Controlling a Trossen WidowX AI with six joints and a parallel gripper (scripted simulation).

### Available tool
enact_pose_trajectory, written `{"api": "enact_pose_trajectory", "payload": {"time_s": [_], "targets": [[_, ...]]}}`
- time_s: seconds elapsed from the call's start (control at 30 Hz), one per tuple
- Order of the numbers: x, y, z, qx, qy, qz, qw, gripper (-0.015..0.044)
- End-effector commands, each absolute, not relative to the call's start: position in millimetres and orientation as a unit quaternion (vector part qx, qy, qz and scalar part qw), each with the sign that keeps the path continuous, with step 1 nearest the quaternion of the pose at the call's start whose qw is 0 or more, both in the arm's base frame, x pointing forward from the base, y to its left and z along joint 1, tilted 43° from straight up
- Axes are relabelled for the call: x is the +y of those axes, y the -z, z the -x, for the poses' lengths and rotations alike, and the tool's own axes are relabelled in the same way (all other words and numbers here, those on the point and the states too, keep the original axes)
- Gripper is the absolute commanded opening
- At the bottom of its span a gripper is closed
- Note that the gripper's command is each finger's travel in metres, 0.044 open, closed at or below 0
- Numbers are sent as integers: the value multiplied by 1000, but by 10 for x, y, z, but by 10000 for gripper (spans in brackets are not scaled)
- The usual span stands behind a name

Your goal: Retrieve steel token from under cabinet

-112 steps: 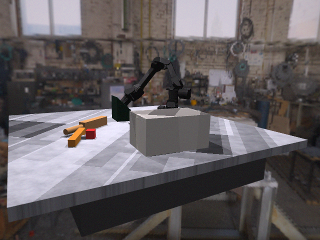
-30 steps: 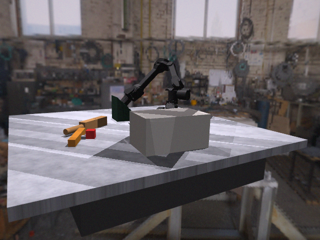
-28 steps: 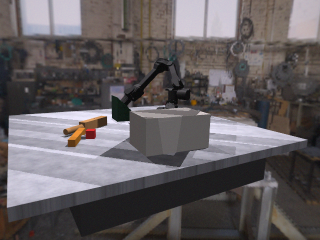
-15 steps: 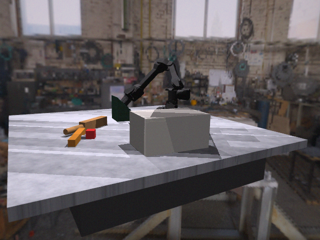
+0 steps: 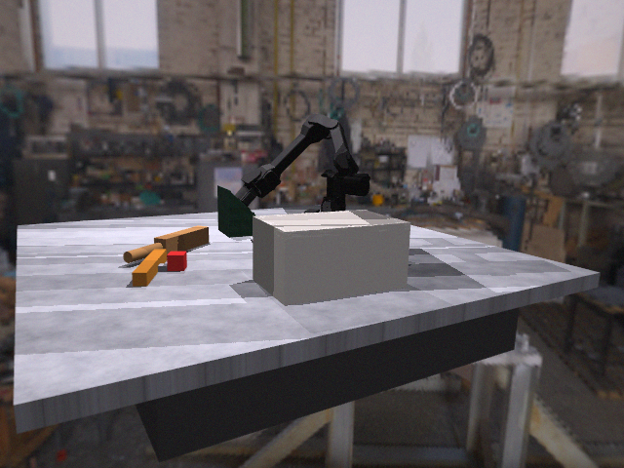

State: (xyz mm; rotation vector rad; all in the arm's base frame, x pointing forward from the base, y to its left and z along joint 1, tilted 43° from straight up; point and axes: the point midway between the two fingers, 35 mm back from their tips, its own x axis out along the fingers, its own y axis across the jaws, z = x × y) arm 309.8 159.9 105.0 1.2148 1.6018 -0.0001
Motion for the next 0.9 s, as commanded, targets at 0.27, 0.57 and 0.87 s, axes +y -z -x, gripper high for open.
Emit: {"api": "enact_pose_trajectory", "payload": {"time_s": [0.27,0.57,0.87], "targets": [[1493,-969,-3251,671,-1,-509,539,0],[1421,-914,-3344,671,-1,-509,539,0],[1351,-860,-3437,671,-1,-509,539,0]]}}
